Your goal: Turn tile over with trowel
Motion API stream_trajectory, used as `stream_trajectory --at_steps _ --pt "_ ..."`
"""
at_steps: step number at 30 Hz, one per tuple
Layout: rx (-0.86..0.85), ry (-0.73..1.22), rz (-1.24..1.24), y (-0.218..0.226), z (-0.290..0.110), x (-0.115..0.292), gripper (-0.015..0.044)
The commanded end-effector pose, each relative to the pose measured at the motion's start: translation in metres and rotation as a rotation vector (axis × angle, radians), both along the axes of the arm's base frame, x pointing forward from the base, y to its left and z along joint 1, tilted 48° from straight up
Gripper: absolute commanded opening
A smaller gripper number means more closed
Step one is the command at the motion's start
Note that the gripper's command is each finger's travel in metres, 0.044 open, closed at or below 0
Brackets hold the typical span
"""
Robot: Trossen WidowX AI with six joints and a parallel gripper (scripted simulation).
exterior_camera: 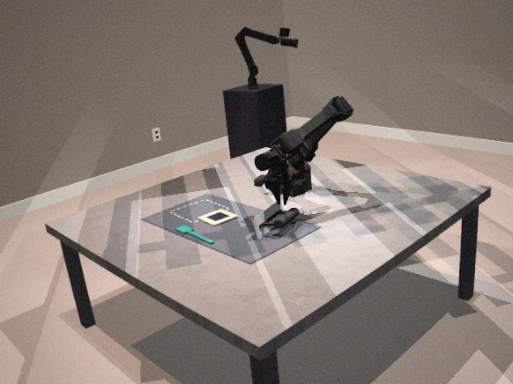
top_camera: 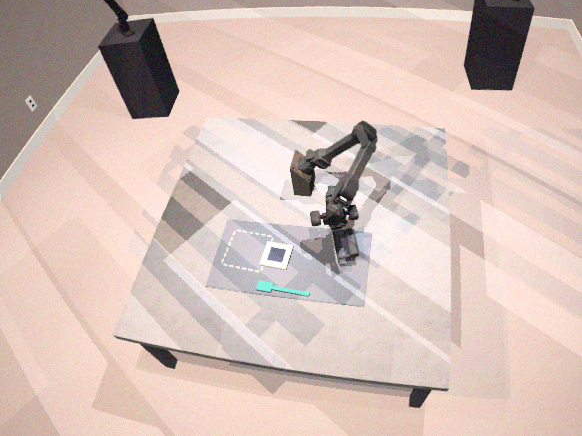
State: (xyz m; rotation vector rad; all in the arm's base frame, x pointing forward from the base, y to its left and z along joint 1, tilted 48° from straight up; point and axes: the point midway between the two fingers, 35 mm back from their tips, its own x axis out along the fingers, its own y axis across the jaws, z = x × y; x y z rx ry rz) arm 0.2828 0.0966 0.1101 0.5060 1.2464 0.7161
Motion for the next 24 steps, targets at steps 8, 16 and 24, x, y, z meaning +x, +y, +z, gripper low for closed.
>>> stream_trajectory --at_steps 8,16,24 --pt "-0.001 0.018 -0.001 -0.018 -0.023 0.003 0.01" --pt "-0.002 0.018 -0.001 -0.032 -0.037 0.007 0.01" --pt "-0.002 0.01 -0.002 -0.03 -0.032 0.007 0.0"
